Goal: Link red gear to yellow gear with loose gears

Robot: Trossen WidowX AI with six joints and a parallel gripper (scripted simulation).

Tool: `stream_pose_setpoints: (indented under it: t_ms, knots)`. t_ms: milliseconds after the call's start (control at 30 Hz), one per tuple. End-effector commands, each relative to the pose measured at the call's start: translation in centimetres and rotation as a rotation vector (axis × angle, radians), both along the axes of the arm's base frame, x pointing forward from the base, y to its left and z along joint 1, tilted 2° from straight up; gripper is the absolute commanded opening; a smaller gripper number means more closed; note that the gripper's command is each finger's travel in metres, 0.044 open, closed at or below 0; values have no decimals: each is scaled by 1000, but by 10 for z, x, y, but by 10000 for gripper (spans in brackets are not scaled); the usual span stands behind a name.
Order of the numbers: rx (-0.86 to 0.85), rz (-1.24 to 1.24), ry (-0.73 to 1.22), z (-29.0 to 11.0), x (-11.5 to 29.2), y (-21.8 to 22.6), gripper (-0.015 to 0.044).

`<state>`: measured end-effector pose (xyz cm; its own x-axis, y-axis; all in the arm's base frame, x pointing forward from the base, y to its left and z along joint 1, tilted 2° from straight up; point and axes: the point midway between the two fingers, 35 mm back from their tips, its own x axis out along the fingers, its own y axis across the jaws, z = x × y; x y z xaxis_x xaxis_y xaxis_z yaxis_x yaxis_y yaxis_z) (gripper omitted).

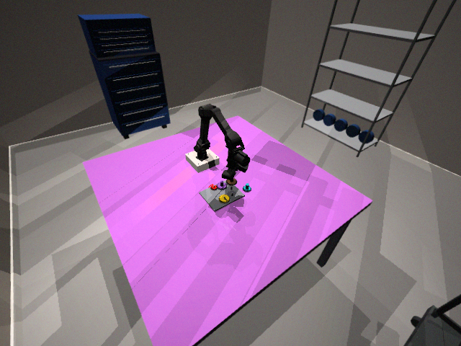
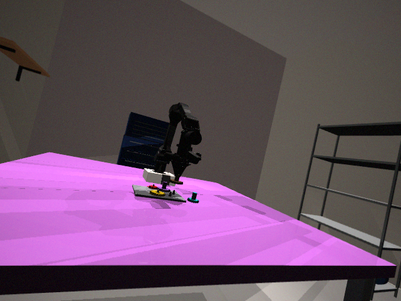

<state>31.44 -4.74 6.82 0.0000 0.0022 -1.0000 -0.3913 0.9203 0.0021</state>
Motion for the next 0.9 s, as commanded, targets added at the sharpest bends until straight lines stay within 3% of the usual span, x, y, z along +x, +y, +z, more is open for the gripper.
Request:
stream_pose_setpoints:
  t_ms: [0,533,867]
  knots:
    - [-4,39,-4,1,1,0,0]
    - [-4,265,-3,-15,1,0,0]
    - [-4,224,-3,-29,1,-1,0]
